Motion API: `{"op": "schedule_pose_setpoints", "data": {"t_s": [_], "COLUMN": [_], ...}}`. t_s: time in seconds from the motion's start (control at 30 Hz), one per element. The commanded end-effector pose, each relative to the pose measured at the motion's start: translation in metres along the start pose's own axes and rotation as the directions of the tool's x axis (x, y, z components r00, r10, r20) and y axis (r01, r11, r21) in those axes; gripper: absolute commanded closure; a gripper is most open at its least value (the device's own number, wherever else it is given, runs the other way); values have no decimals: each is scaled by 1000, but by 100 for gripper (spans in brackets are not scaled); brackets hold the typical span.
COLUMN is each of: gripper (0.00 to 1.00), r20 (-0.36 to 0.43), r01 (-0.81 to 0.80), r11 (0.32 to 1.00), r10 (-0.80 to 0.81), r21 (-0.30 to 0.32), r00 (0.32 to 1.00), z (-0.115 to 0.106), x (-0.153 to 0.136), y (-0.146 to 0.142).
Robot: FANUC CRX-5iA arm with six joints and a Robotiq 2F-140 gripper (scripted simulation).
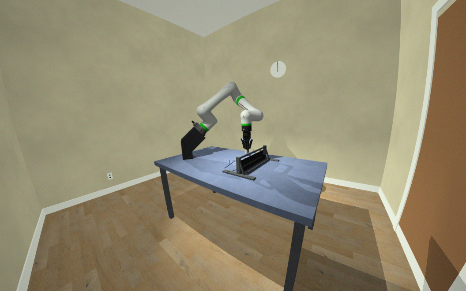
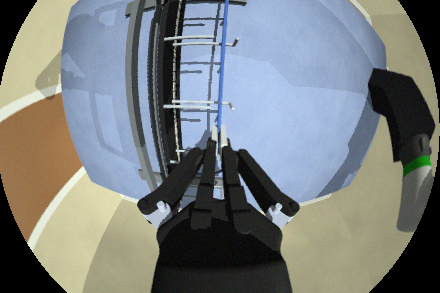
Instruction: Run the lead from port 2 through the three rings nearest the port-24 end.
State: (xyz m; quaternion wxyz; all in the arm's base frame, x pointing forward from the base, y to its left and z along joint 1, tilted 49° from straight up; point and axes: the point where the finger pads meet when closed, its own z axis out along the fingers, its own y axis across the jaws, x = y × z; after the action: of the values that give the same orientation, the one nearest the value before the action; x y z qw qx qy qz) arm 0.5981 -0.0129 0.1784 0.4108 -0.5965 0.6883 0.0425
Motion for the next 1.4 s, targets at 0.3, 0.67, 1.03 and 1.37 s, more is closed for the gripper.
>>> {"op": "schedule_pose_setpoints", "data": {"t_s": [0.3, 0.67, 1.03, 1.37], "gripper": [100, 100, 100, 100], "r20": [0, 0, 0, 0], "r01": [0, 0, 0, 0], "r11": [1000, 1000, 1000, 1000], "r10": [0, 0, 0, 0], "r21": [1, 1, 1, 1], "r00": [1000, 1000, 1000, 1000], "z": [7, 9, 10, 10], "x": [0, 0, 0, 0], "y": [0, 0, 0, -4]}}
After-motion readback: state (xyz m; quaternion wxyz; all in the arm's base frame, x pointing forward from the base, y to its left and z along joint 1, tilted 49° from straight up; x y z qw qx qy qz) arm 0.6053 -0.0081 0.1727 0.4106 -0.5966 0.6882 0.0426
